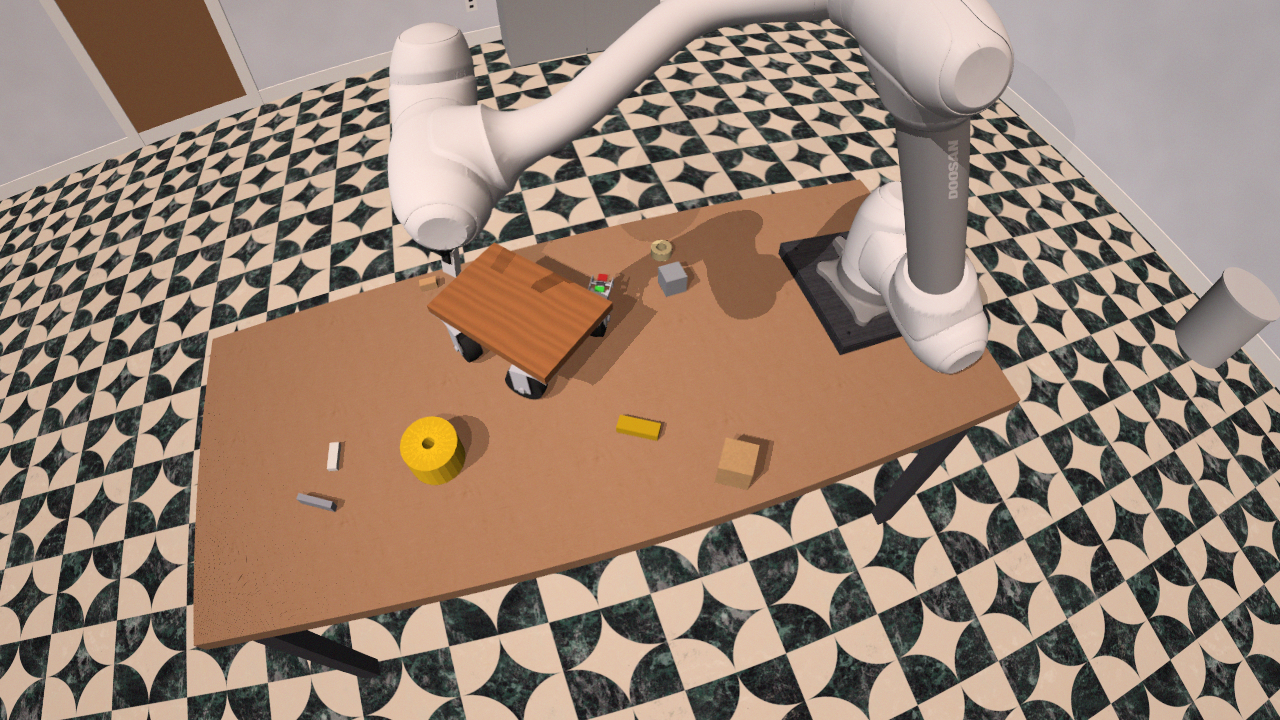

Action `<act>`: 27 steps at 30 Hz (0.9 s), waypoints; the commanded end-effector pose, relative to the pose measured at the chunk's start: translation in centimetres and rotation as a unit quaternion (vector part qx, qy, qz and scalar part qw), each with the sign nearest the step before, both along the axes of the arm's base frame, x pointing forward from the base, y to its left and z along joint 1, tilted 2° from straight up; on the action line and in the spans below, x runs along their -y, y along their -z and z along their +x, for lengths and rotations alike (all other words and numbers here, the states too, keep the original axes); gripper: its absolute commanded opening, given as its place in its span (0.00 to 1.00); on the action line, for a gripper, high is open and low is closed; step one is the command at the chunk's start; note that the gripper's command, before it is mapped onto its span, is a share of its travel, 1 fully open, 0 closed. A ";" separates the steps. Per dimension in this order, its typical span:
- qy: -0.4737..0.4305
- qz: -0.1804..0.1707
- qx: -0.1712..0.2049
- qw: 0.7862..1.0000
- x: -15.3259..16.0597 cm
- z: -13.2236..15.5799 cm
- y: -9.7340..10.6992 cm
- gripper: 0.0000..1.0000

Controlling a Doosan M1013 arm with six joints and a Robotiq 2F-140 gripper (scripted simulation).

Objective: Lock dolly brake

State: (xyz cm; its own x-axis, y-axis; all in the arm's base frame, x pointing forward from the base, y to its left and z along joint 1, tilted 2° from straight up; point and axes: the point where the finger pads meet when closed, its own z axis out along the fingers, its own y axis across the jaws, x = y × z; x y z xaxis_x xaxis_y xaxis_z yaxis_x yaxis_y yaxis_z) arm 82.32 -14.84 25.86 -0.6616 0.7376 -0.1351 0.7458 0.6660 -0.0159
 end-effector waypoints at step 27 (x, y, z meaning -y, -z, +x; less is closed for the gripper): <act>-0.120 0.060 -0.064 0.989 5.2 -27.9 10.8 0.00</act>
